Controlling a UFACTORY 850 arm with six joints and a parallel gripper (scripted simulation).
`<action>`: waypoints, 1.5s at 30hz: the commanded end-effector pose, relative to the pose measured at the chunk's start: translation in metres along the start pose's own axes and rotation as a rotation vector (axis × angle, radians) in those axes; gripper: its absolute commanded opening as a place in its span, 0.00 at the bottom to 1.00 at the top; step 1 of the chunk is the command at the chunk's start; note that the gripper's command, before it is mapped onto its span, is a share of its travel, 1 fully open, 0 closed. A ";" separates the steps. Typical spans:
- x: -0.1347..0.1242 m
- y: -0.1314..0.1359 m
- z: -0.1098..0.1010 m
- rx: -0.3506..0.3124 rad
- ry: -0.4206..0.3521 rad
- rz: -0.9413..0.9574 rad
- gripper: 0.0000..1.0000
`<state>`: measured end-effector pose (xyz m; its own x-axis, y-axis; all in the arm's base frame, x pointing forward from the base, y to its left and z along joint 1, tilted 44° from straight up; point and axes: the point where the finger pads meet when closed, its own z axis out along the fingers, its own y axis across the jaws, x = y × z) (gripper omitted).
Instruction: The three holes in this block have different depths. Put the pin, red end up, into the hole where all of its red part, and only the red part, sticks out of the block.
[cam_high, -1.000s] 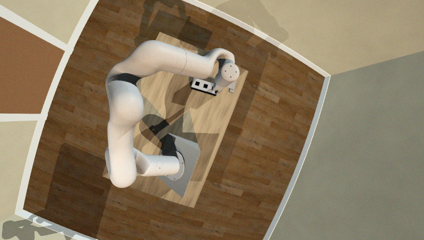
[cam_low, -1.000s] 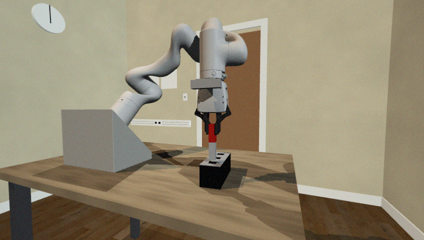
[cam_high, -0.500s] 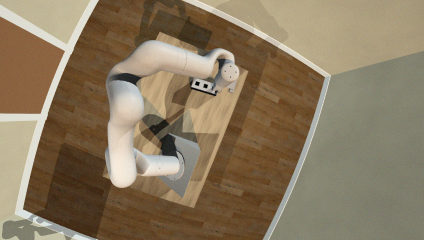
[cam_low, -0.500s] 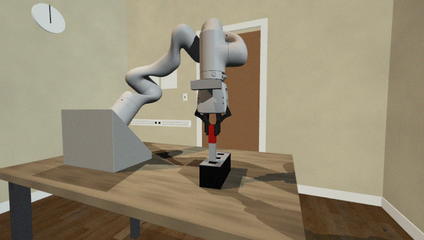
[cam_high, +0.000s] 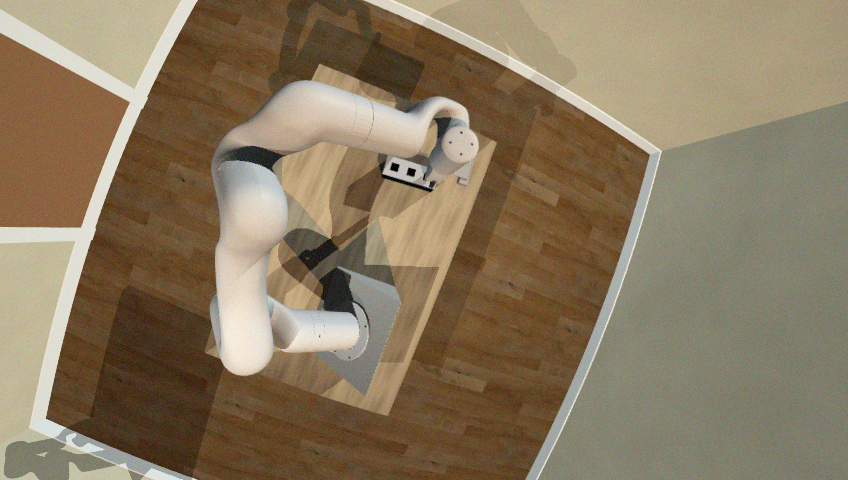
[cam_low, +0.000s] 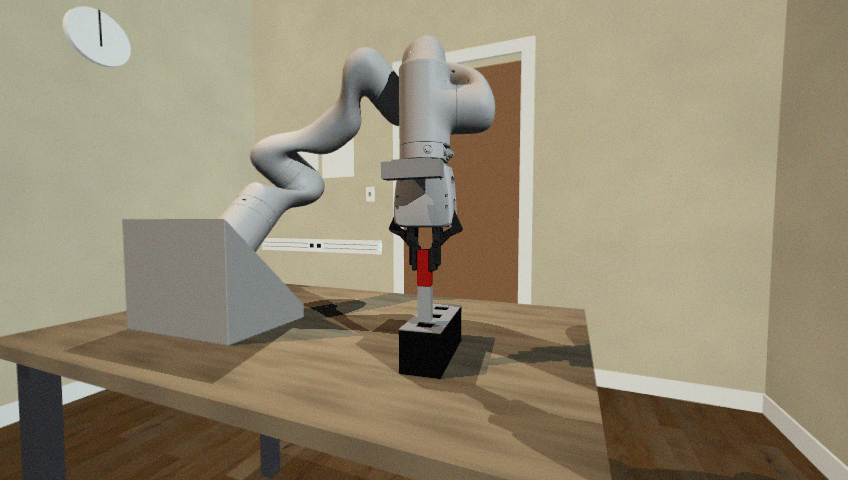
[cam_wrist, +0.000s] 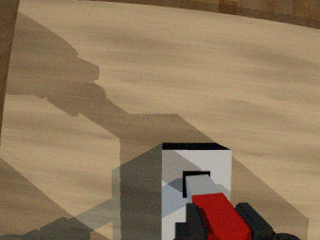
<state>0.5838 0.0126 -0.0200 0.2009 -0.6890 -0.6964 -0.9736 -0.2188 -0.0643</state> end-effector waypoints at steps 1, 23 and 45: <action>0.000 -0.001 -0.001 0.002 0.001 -0.001 0.00; 0.000 -0.001 0.003 0.002 0.001 -0.001 0.00; -0.001 -0.001 0.007 0.002 0.001 -0.001 0.00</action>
